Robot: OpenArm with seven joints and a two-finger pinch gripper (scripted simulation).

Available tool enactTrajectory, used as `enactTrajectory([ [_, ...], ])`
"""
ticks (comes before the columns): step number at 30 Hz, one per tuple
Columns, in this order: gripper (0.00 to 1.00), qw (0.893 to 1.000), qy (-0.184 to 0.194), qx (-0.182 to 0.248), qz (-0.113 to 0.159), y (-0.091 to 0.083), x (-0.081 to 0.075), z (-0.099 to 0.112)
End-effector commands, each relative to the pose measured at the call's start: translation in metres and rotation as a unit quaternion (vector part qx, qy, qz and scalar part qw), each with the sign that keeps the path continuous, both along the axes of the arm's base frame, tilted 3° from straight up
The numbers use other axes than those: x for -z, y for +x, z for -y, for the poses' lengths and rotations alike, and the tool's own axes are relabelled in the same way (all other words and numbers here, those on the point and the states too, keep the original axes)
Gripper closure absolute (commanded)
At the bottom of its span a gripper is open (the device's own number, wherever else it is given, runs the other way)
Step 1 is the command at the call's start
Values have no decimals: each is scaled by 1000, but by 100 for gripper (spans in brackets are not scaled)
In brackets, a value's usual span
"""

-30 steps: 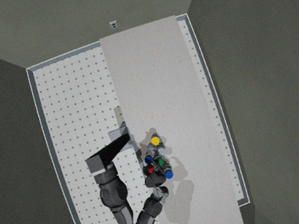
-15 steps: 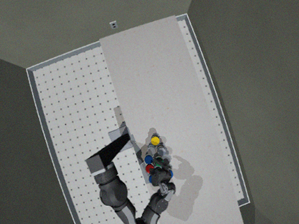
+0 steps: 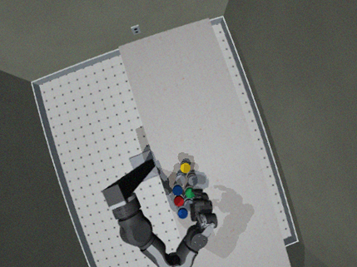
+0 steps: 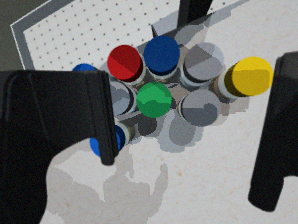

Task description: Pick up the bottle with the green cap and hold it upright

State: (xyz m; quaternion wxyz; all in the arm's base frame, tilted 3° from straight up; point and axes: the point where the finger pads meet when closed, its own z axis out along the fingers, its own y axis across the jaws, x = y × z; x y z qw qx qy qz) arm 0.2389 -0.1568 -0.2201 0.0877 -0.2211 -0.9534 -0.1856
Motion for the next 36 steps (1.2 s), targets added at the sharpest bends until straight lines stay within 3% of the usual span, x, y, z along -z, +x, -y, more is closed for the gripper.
enactTrajectory([
  [1, 55, 1000, -17, -6, -8, -4, 4, 6],
  [6, 55, 1000, -17, -6, -8, -4, 4, 6],
  [11, 55, 995, -93, -29, 29, 21, -12, 20],
  [16, 55, 981, -173, -53, 62, 44, -28, 36],
  [23, 55, 981, -173, -53, 62, 44, -28, 36],
  [33, 55, 981, -173, -49, 70, 54, 28, 32],
  [36, 55, 981, -173, -49, 70, 54, 28, 32],
])
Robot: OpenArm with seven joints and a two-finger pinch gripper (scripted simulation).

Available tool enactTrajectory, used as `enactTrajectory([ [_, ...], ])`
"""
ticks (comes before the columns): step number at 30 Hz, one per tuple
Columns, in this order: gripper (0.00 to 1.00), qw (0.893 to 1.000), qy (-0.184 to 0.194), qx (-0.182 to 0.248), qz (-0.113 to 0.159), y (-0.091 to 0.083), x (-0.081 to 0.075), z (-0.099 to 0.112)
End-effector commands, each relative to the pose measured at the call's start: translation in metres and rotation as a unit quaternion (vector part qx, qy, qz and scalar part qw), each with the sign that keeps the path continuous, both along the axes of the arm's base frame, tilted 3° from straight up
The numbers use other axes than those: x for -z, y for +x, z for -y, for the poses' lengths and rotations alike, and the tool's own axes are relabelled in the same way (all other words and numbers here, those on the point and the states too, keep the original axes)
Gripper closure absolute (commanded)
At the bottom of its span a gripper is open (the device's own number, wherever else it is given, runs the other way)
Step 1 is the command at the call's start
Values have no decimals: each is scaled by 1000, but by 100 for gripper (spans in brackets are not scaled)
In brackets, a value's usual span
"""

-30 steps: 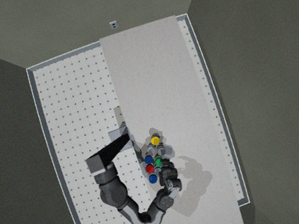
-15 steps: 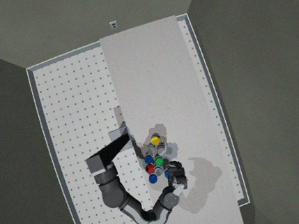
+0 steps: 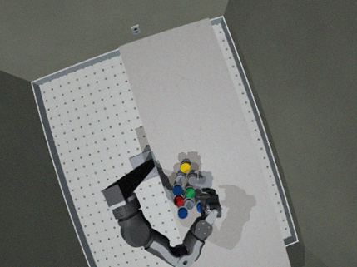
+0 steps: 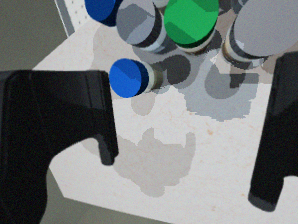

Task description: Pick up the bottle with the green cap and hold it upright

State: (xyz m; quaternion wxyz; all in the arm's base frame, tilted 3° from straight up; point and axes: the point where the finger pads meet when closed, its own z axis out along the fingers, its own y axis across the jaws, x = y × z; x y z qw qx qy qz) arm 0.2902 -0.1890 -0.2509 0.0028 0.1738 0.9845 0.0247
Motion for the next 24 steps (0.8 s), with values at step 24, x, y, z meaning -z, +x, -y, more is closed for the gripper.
enactTrajectory([
  [24, 55, 1000, -1, -4, -3, -8, 76, -3],
])
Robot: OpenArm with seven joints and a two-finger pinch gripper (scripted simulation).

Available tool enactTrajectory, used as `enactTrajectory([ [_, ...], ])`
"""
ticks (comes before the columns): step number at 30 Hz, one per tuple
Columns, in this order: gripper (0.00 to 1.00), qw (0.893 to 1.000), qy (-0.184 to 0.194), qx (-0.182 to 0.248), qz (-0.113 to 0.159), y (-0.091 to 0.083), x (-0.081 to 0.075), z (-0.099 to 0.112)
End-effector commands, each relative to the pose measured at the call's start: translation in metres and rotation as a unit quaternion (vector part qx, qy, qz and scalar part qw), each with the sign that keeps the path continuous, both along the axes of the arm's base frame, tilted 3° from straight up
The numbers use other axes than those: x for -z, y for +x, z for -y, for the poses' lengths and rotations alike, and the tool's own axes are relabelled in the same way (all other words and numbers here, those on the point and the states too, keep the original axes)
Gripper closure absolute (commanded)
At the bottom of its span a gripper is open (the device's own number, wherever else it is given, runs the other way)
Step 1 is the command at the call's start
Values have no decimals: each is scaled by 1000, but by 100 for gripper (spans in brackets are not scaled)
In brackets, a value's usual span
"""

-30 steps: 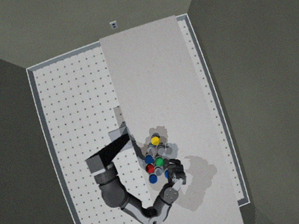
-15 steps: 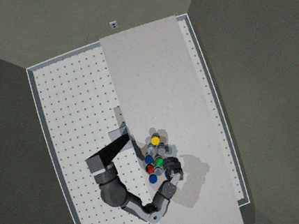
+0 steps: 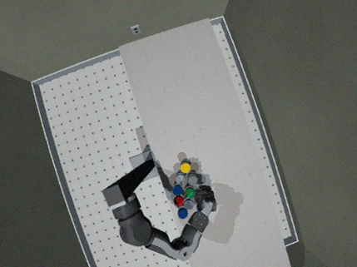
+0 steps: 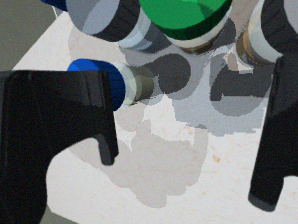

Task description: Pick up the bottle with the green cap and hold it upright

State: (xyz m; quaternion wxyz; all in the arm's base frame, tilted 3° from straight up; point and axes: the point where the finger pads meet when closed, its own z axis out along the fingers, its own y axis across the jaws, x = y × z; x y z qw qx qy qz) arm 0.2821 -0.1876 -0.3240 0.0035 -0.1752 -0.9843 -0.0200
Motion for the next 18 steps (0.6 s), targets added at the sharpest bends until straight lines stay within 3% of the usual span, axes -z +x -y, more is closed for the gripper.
enactTrajectory([
  [1, 55, 1000, 3, -5, 4, 1, 8, -2],
  [7, 55, 1000, 5, -5, 6, 2, 38, -3],
  [14, 55, 1000, 5, -5, 6, 2, 38, -3],
  [18, 55, 1000, 4, -4, 5, 3, 50, -4],
])
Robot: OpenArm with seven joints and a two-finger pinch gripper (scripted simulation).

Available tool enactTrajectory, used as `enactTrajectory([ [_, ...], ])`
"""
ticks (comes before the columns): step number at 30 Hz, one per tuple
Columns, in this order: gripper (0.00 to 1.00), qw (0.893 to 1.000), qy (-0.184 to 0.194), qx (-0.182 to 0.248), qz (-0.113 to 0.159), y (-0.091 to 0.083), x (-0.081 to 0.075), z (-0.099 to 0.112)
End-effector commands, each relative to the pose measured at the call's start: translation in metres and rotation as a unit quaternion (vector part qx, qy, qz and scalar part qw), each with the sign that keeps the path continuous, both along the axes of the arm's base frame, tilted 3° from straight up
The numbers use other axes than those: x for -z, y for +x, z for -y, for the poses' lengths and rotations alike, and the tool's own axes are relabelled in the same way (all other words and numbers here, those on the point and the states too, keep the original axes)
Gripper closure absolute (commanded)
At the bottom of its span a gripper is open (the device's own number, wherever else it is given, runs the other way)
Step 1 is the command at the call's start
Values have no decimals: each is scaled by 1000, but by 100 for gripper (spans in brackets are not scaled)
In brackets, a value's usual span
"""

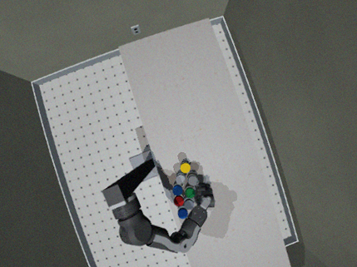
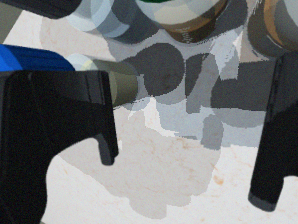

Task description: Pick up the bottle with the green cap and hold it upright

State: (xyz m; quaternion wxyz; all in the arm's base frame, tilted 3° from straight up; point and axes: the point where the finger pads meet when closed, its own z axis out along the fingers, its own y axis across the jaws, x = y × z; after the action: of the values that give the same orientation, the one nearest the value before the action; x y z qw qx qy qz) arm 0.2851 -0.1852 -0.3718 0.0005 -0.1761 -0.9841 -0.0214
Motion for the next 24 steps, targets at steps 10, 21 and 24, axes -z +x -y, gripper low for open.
enactTrajectory([
  [10, 55, 1000, 6, -7, 3, 1, 19, -3],
  [21, 55, 1000, 4, -6, 3, -9, 19, -6],
  [24, 55, 1000, 4, -6, 2, -12, 19, -7],
])
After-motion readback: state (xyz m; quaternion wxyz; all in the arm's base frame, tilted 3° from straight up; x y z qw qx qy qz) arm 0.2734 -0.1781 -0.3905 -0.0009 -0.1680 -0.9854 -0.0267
